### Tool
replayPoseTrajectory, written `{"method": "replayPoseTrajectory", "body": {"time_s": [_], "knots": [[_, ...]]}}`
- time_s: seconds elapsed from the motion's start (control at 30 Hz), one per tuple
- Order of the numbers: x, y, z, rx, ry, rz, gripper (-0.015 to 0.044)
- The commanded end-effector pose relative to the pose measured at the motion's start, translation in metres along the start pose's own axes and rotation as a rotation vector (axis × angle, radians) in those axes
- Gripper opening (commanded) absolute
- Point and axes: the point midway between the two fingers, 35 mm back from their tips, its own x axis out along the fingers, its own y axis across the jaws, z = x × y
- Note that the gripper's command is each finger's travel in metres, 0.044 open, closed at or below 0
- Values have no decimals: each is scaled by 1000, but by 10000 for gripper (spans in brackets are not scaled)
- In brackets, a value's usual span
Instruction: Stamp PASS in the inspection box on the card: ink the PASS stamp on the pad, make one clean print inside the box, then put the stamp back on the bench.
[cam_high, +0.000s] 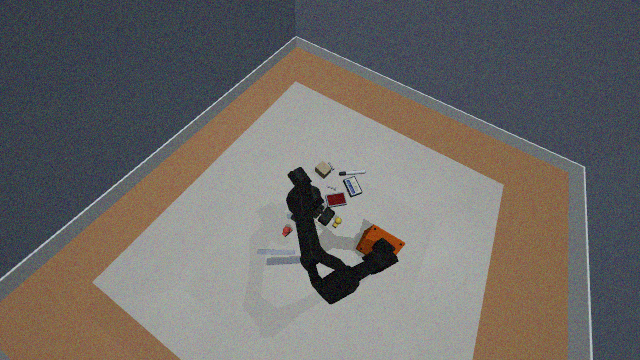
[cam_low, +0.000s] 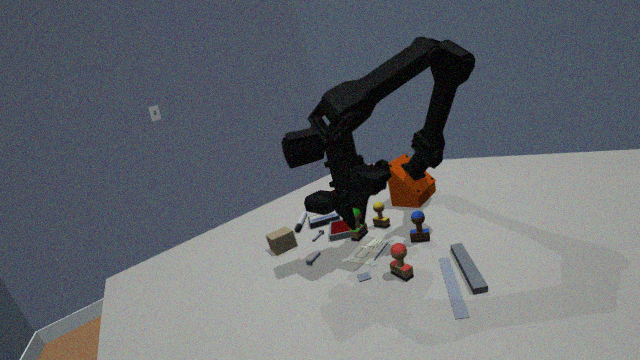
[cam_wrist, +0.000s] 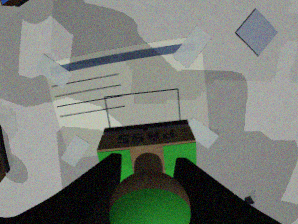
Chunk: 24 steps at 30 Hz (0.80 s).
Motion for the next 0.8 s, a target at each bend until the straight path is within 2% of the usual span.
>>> {"method": "replayPoseTrajectory", "body": {"time_s": [0.0, 0.77], "knots": [[3, 1, 0, 6, -5, -1, 0], [18, 1, 1, 3, -4, 0, 0]]}}
